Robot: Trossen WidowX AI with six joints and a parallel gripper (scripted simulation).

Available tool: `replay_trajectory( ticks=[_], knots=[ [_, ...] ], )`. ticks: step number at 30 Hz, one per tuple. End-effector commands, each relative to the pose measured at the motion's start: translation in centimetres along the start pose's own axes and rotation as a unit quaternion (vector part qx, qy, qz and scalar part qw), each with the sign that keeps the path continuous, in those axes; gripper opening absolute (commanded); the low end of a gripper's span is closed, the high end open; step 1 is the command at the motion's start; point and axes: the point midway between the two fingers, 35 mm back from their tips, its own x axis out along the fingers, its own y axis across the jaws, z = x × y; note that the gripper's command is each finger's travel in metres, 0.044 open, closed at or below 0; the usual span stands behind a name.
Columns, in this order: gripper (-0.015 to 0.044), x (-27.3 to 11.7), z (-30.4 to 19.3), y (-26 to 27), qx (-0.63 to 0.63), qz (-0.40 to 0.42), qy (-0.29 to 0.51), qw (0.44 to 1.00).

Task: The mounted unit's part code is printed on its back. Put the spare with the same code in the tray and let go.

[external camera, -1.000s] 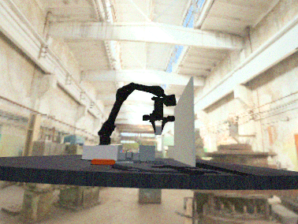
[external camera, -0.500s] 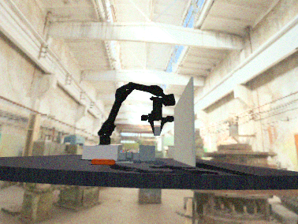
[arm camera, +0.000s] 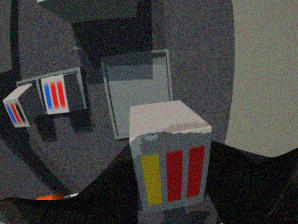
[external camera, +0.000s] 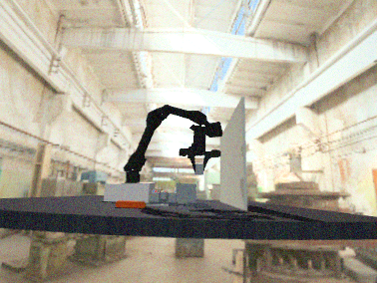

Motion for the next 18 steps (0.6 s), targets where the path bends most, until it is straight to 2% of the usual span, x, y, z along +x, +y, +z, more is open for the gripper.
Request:
replay_trajectory(
  ticks=[1,18],
  knots=[
    [0.0000,0.6,0.0,0.0,-0.002,0.003,0.000,1.000],
    [0.0000,2.5,-0.1,-0.2,-0.002,0.003,0.000,1.000]
  ],
)
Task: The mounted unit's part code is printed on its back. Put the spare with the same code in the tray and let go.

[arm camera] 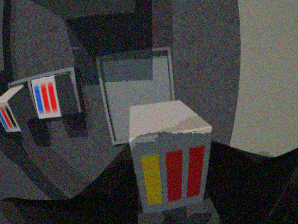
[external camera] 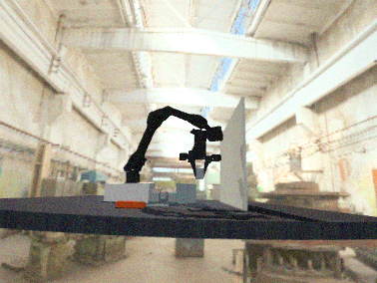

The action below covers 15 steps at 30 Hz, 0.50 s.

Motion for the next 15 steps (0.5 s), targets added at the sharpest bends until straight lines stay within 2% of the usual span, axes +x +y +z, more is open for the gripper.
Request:
replay_trajectory(
  ticks=[1,15],
  knots=[
    [0.0000,0.6,0.0,0.0,-0.002,0.003,0.000,1.000],
    [0.0000,2.2,-0.1,0.0,-0.002,0.003,0.000,1.000]
  ],
)
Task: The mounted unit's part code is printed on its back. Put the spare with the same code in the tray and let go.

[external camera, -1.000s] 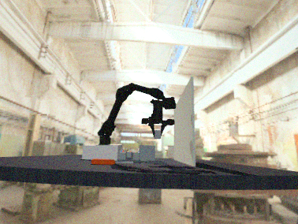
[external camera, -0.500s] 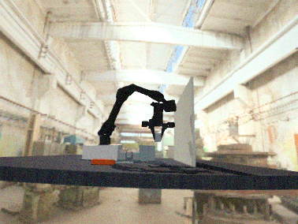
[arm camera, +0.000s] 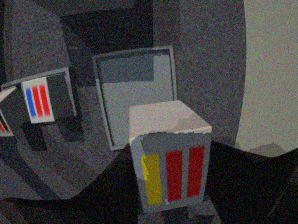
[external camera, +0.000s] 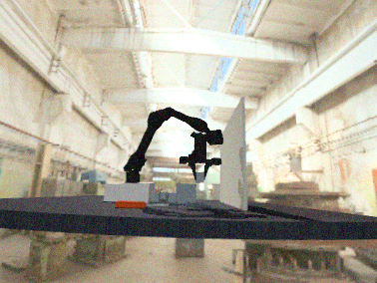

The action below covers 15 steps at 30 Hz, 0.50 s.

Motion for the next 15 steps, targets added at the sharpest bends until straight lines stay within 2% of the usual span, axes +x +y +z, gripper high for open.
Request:
replay_trajectory(
  ticks=[1,15],
  knots=[
    [0.0000,0.6,0.0,0.1,-0.002,0.003,0.000,1.000],
    [0.0000,2.2,0.0,0.1,-0.002,0.003,0.000,1.000]
  ],
)
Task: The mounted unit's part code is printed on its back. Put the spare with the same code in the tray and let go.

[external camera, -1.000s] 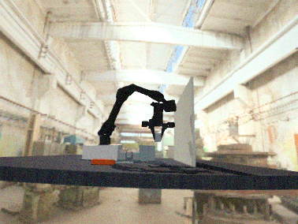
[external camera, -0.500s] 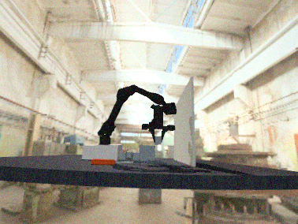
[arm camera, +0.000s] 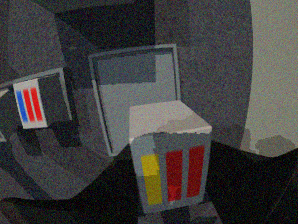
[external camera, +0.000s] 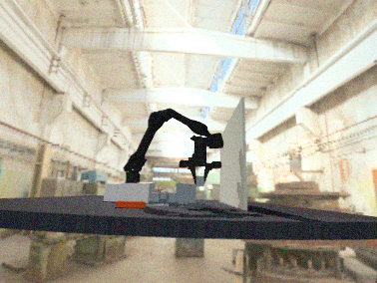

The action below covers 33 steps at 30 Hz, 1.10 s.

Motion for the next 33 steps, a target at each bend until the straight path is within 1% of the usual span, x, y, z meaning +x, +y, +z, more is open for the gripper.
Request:
replay_trajectory(
  ticks=[1,33],
  knots=[
    [0.0000,0.6,0.0,0.1,-0.002,0.003,0.000,1.000],
    [0.0000,4.1,0.1,0.4,-0.002,0.003,0.000,1.000]
  ],
)
